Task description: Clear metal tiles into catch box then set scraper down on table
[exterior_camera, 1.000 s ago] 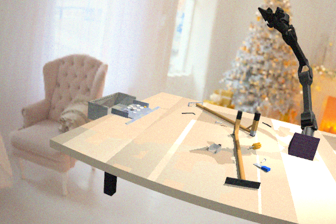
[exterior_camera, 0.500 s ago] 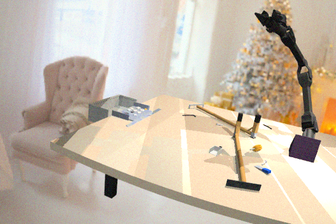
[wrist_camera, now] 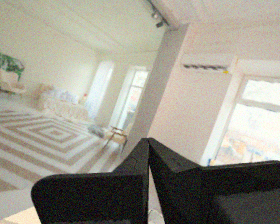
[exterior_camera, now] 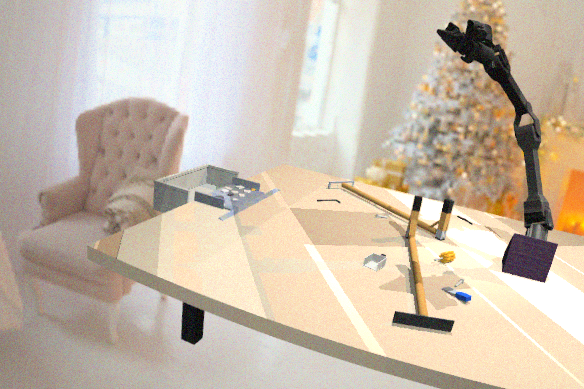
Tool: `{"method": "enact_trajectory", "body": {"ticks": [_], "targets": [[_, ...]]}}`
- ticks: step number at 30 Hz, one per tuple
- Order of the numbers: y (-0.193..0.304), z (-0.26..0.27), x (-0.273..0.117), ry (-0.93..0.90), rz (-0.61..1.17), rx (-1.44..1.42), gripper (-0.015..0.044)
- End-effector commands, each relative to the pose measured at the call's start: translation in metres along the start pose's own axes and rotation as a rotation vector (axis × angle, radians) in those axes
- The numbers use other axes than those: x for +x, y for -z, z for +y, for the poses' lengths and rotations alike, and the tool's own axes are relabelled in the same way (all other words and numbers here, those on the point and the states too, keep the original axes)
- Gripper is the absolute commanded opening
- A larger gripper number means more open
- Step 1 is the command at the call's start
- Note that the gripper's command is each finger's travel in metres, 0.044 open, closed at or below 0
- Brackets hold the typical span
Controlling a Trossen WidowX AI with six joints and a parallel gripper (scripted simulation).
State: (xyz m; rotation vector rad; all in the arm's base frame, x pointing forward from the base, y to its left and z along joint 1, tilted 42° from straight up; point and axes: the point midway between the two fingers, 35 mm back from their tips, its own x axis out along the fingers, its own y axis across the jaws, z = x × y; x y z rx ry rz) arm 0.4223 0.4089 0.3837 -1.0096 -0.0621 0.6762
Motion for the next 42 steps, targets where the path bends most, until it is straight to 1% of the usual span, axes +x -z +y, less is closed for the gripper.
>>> {"method": "enact_trajectory", "body": {"ticks": [1, 21, 42], "targets": [[0.007, 0.013, 0.009, -0.027, 0.028, 0.013, 0.0], [0.036, 0.071, 0.037, -0.153, 0.152, 0.082, 0.0], [0.068, 0.132, 0.056, -0.267, 0.297, 0.146, 0.0]]}}
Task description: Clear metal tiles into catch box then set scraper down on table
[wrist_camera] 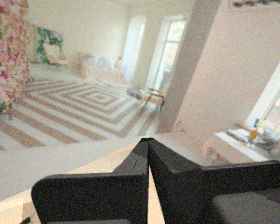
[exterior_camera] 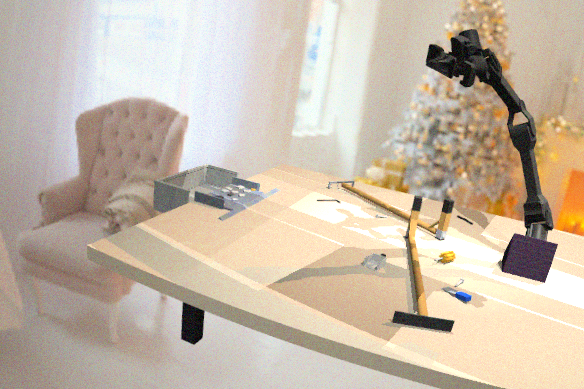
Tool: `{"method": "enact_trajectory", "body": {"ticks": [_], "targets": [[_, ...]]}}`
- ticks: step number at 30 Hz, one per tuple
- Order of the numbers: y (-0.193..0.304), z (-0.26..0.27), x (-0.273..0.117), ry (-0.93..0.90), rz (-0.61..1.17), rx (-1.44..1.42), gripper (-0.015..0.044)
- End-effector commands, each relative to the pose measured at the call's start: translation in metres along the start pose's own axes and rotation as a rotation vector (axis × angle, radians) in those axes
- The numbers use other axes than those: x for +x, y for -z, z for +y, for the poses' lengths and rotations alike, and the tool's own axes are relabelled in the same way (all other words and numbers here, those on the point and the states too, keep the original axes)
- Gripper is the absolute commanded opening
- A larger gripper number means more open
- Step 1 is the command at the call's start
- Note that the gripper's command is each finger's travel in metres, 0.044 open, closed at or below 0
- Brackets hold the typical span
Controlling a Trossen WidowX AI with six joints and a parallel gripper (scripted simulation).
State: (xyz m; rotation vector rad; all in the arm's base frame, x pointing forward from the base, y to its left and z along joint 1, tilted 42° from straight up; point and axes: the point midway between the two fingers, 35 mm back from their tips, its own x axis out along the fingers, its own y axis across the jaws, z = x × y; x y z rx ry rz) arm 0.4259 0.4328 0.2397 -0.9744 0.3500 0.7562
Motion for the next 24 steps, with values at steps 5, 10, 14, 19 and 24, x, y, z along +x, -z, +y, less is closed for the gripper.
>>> {"method": "enact_trajectory", "body": {"ticks": [5, 10, 14, 19, 24], "targets": [[0.014, 0.019, 0.017, -0.038, 0.063, 0.022, 0.0], [0.023, 0.031, 0.025, -0.06, 0.1, 0.037, 0.0], [0.03, 0.04, 0.031, -0.078, 0.13, 0.048, 0.0], [0.039, 0.052, 0.038, -0.098, 0.168, 0.062, 0.0], [0.048, 0.063, 0.045, -0.117, 0.207, 0.075, 0.0]]}}
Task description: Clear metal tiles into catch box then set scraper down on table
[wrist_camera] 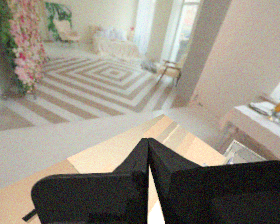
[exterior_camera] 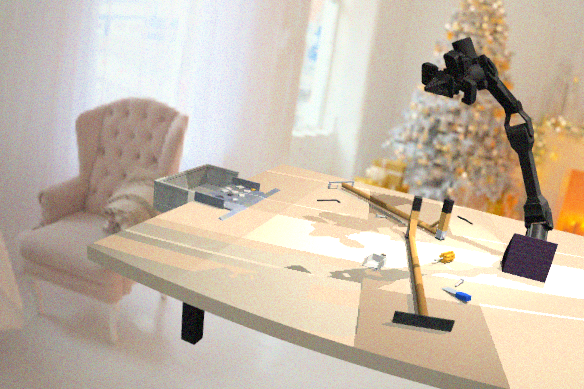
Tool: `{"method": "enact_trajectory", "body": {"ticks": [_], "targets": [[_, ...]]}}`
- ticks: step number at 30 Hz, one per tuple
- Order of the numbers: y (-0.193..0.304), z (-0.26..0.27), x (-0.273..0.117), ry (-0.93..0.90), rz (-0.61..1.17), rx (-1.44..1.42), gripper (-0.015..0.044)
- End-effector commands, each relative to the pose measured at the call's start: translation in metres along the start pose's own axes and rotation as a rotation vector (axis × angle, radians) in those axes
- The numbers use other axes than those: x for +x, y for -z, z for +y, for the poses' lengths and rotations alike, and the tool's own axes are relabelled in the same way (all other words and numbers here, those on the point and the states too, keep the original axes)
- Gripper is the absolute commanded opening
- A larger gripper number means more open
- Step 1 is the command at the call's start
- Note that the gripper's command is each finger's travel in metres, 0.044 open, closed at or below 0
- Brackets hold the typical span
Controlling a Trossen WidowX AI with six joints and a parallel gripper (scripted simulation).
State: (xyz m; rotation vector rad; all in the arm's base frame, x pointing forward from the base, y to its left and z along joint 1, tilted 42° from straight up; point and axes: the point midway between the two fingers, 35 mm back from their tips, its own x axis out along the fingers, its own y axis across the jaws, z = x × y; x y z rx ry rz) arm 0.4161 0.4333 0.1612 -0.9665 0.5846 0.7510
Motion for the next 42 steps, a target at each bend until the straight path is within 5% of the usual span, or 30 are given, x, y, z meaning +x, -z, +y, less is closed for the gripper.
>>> {"method": "enact_trajectory", "body": {"ticks": [1, 42], "targets": [[0.008, 0.009, 0.01, -0.013, 0.036, 0.009, 0.0], [0.085, 0.087, 0.069, -0.118, 0.371, 0.103, 0.0]]}}
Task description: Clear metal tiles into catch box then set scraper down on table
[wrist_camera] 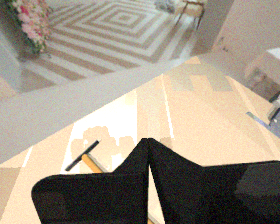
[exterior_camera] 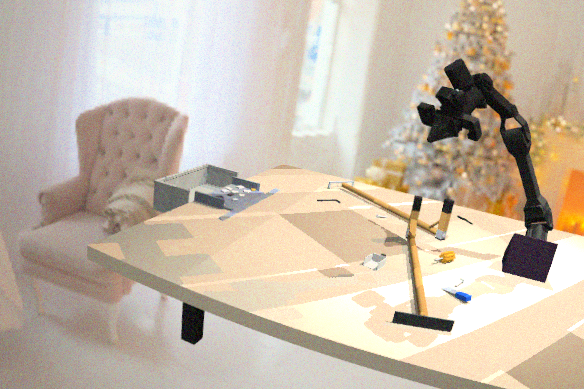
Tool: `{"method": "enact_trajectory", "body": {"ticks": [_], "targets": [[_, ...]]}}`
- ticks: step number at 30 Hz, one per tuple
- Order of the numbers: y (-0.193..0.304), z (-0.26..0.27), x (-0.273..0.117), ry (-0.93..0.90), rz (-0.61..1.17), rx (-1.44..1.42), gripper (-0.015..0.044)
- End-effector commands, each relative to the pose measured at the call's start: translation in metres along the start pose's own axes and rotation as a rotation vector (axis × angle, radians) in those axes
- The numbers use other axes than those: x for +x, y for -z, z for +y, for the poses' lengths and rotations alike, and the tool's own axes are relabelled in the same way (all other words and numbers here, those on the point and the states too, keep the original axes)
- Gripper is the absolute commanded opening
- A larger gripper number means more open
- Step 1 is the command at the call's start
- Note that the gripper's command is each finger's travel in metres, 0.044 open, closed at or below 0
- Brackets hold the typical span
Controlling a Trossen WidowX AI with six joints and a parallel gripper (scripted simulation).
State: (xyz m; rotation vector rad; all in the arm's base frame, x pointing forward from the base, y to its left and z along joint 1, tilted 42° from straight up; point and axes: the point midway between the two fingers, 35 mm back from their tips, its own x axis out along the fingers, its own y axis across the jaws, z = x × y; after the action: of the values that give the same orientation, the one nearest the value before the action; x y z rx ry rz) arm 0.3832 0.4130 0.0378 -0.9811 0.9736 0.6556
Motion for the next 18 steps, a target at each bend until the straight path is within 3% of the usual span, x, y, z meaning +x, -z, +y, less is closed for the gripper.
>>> {"method": "enact_trajectory", "body": {"ticks": [1, 18], "targets": [[0.007, 0.006, 0.01, -0.003, 0.037, 0.007, 0.0], [0.037, 0.03, 0.04, -0.017, 0.181, 0.041, 0.0]]}}
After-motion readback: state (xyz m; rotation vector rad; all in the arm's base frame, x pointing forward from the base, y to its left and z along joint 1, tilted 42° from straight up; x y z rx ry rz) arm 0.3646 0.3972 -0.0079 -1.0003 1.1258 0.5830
